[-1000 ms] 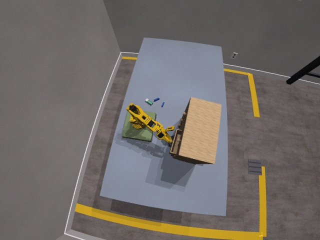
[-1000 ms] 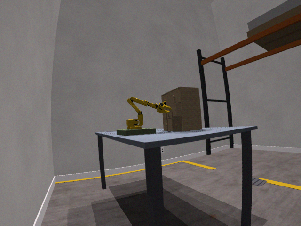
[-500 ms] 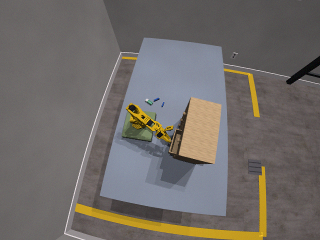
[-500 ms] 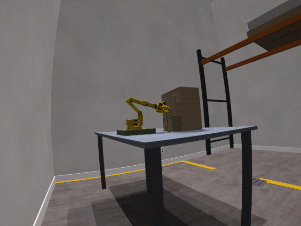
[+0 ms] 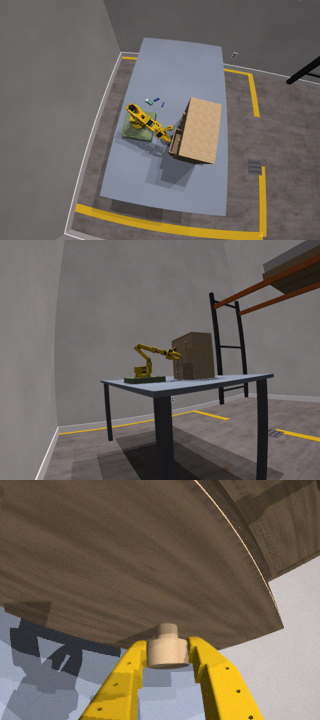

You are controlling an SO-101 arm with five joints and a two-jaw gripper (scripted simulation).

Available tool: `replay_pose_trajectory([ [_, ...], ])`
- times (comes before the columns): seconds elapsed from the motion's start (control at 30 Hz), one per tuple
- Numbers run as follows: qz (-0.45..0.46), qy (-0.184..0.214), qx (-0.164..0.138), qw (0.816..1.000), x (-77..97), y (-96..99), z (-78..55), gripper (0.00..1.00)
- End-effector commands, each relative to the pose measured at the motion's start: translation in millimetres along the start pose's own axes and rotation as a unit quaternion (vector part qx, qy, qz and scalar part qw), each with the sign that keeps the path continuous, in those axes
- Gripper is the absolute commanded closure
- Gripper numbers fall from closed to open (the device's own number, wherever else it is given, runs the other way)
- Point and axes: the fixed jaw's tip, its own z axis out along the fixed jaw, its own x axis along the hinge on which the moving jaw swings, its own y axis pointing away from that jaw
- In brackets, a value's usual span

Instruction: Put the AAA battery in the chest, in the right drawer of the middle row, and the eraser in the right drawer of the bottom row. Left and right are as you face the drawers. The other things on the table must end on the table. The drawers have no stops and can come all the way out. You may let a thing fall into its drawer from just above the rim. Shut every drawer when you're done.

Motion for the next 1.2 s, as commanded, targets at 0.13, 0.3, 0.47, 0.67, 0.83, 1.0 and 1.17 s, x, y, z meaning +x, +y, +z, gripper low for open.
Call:
replay_pose_trajectory([
  [0.13, 0.0, 0.009, 0.005, 1.0, 6.1, -1.0, -6.1, 1.0],
  [0.3, 0.001, 0.011, 0.007, 1.0, 7.6, -1.0, -8.7, 1.0],
  [0.47, 0.002, 0.012, 0.007, 1.0, 8.5, -1.0, -10.2, 1.0],
  [0.67, 0.002, 0.012, 0.007, 1.0, 8.5, -1.0, -10.2, 1.0],
  [0.83, 0.002, 0.012, 0.007, 1.0, 8.5, -1.0, -10.2, 1.0],
  [1.0, 0.002, 0.012, 0.008, 1.0, 8.8, -1.0, -10.7, 1.0],
  [1.17, 0.003, 0.014, 0.01, 1.0, 10.2, -1.2, -13.5, 1.0],
])
